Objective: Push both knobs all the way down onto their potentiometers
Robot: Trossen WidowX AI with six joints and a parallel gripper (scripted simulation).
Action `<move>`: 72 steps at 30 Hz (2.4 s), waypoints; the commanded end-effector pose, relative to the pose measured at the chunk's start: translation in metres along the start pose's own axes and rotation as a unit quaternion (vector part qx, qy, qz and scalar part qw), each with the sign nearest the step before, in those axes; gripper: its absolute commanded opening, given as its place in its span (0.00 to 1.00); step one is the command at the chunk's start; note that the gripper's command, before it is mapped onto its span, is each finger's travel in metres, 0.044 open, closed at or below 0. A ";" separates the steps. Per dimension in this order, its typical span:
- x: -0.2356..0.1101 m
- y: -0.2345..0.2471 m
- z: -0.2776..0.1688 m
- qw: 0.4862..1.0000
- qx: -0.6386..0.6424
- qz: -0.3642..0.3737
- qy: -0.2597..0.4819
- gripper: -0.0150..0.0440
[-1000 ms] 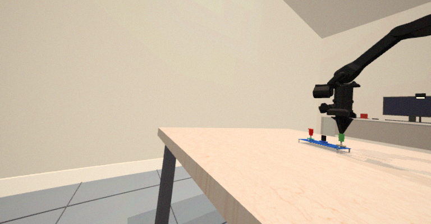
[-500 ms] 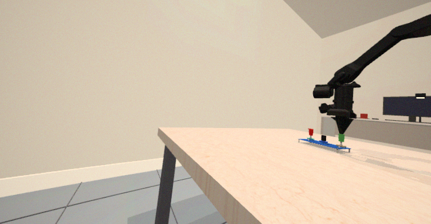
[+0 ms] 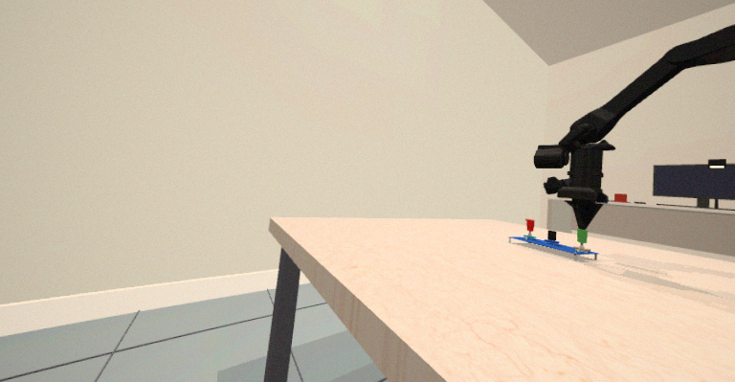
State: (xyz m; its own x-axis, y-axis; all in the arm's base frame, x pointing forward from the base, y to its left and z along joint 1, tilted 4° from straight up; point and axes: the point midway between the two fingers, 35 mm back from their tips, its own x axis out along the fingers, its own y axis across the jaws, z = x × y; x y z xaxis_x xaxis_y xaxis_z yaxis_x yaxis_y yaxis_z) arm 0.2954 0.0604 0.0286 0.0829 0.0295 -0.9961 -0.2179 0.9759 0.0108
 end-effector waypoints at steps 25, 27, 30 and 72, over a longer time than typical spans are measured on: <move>0.011 0.001 0.000 1.000 0.002 0.003 0.002 0.25; 0.011 0.001 0.000 1.000 0.002 0.003 0.002 0.25; 0.011 0.001 0.000 1.000 0.002 0.003 0.002 0.25; 0.013 0.001 0.000 1.000 0.002 0.003 0.002 0.25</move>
State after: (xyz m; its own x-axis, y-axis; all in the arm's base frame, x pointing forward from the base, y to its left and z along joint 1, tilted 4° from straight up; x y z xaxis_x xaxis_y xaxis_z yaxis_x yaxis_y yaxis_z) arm 0.2959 0.0607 0.0209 0.0821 0.0295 -0.9962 -0.2179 0.9759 0.0109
